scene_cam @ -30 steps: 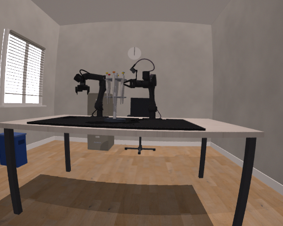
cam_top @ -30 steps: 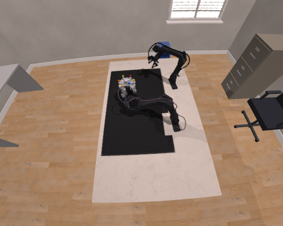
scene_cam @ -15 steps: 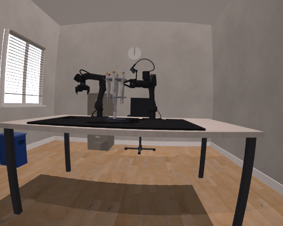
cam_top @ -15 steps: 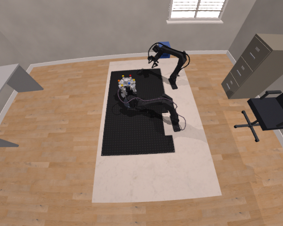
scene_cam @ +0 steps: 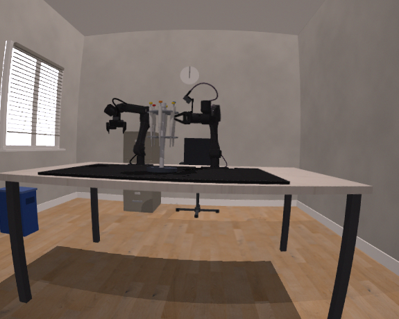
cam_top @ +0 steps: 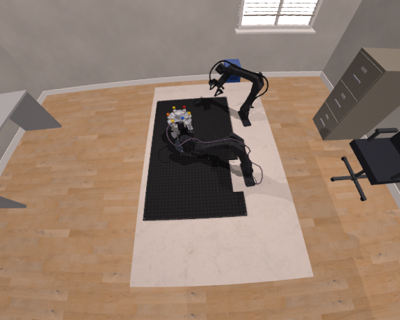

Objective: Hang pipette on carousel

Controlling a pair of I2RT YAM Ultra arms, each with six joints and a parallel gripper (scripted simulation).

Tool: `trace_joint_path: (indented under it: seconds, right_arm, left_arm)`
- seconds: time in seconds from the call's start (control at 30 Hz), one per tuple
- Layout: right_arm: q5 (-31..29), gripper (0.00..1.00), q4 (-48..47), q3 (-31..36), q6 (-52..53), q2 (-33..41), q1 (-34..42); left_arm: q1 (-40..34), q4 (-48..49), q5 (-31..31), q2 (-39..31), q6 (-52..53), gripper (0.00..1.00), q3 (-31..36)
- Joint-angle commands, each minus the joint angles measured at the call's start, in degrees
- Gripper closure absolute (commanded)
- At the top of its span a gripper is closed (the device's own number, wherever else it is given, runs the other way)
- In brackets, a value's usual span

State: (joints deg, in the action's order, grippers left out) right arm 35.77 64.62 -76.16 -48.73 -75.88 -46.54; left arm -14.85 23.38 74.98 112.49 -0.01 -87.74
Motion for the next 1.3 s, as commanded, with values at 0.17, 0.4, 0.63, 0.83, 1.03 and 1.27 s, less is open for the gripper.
trace_joint_path:
  seconds: [0.17,0.4,0.63,0.83,1.03,1.27]
  right_arm:
    - [1.3,0.00,-1.4,-0.7,-0.4,0.4,-0.6]
    - [1.3,0.00,-1.4,-0.7,-0.4,0.4,-0.6]
    - [1.3,0.00,-1.4,-0.7,-0.4,0.4,-0.6]
    - [1.3,0.00,-1.4,-0.7,-0.4,0.4,-0.6]
    - [1.3,0.00,-1.4,-0.7,-0.4,0.4,-0.6]
    - [1.3,0.00,-1.4,-0.7,-0.4,0.4,-0.6]
  left_arm:
    - [0.1,1.1,1.2,-2.4,0.4,0.88,-1.6]
    - [0.5,1.1,1.3,-2.3,0.3,0.88,-0.2]
    - [0.3,1.3,1.4,-2.4,0.4,0.88,-0.7]
    - [0.3,1.3,1.4,-2.4,0.4,0.88,-0.7]
    - [0.3,1.3,1.4,-2.4,0.4,0.88,-0.7]
    - [0.3,1.3,1.4,-2.4,0.4,0.88,-0.7]
